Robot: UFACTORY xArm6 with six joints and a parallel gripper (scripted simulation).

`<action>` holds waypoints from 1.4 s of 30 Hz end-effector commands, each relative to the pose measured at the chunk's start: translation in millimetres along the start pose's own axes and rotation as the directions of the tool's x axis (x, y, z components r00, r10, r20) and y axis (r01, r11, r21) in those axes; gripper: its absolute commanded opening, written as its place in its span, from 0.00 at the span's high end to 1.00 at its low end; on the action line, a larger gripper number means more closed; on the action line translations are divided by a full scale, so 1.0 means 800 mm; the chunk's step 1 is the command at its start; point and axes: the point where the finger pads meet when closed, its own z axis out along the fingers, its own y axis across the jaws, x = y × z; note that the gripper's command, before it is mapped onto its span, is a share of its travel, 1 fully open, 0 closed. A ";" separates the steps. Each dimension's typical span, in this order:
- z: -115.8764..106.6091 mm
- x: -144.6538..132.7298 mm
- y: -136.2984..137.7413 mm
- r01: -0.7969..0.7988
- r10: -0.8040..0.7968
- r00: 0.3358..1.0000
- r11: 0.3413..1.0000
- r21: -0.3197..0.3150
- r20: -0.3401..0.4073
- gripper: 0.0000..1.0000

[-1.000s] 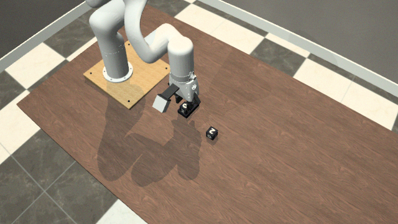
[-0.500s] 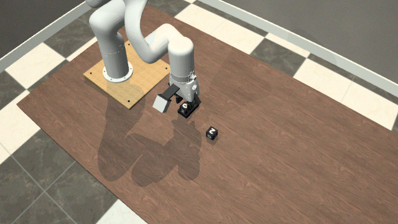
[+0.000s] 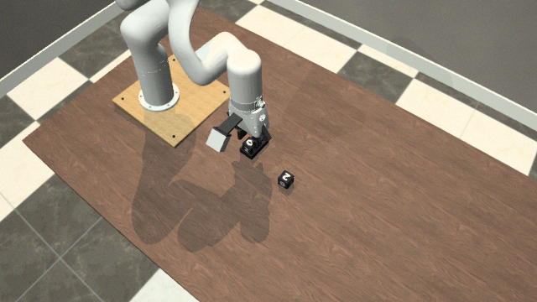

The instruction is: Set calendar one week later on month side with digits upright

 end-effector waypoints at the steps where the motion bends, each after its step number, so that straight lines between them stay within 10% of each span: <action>1: -0.001 0.000 -0.002 0.000 0.000 1.000 1.000 0.004 0.000 0.51; 42: 0.023 0.000 -0.002 0.000 0.000 1.000 1.000 0.004 0.000 0.51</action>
